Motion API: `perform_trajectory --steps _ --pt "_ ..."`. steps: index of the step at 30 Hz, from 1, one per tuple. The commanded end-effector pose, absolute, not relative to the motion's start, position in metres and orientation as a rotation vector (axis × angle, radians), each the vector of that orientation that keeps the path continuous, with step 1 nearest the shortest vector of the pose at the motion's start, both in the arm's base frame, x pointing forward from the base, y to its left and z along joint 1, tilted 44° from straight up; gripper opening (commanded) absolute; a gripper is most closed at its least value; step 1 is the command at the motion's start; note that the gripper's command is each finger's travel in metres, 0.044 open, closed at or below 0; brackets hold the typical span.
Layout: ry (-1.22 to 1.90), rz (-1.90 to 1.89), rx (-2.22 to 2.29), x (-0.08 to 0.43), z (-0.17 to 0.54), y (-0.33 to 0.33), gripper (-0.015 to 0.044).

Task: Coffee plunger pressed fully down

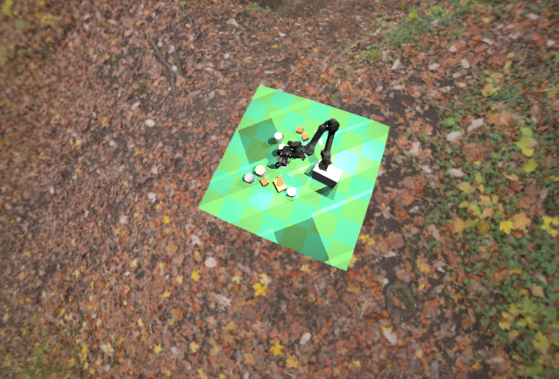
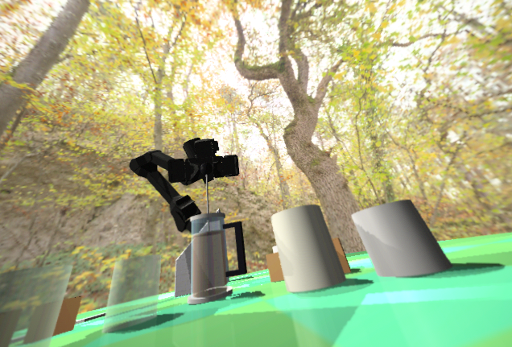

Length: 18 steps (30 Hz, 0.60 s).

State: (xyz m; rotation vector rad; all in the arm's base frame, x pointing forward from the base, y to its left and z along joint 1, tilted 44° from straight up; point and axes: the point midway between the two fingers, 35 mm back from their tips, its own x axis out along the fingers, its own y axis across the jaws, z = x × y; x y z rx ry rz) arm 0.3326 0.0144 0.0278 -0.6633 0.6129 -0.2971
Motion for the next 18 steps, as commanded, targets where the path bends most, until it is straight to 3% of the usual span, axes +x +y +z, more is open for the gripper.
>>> perform_trajectory --steps 1,18 --pt "0.684 -0.305 -0.685 0.320 0.005 -0.003 0.0123" --pt "0.681 -0.305 -0.687 0.320 -0.016 -0.022 0.0123"
